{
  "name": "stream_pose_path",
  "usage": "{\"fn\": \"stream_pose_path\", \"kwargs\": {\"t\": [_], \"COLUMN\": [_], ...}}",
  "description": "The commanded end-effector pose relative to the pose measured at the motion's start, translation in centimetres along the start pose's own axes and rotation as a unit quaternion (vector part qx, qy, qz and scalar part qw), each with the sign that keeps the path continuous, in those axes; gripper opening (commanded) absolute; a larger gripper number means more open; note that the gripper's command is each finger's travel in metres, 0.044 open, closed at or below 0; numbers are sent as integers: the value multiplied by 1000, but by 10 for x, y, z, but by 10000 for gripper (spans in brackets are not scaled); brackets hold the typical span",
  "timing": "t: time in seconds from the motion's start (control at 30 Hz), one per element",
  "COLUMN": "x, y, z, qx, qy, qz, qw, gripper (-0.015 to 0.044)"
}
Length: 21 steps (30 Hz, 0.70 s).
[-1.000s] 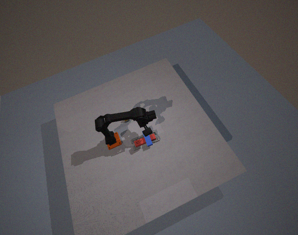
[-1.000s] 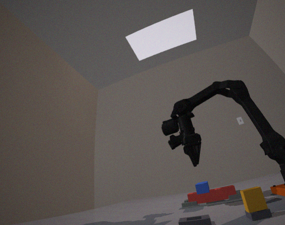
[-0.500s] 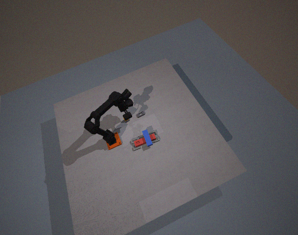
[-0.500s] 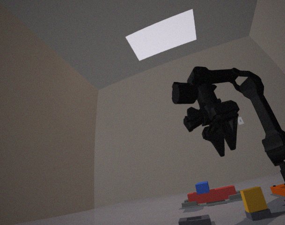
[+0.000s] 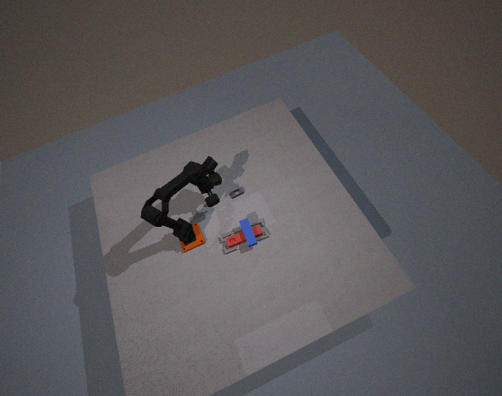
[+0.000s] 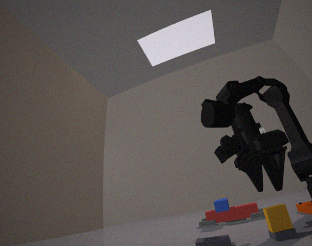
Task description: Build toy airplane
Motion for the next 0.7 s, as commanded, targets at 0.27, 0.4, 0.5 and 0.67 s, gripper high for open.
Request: {"fn": "stream_pose_path", "kwargs": {"t": [0.27,0.4,0.5,0.67], "x": [-21,-28,-32,-40], "y": [1,1,1,2], "z": [1,2,2,2], "qx": [-2,-2,-2,-2], "qy": [4,4,4,4], "qz": [-3,-3,-3,-3], "qw": [1000,1000,1000,1000], "gripper": [440,440,440,440]}}
Point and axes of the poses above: the point midway between the two fingers, 35 mm back from their tips, its own x axis back along the fingers, its own z axis across the jaws, y = z × x, the point moved 5 cm from there along x, back along the fingers, and after that the axes turned 7 degrees about -x, right-handed, at the moved point
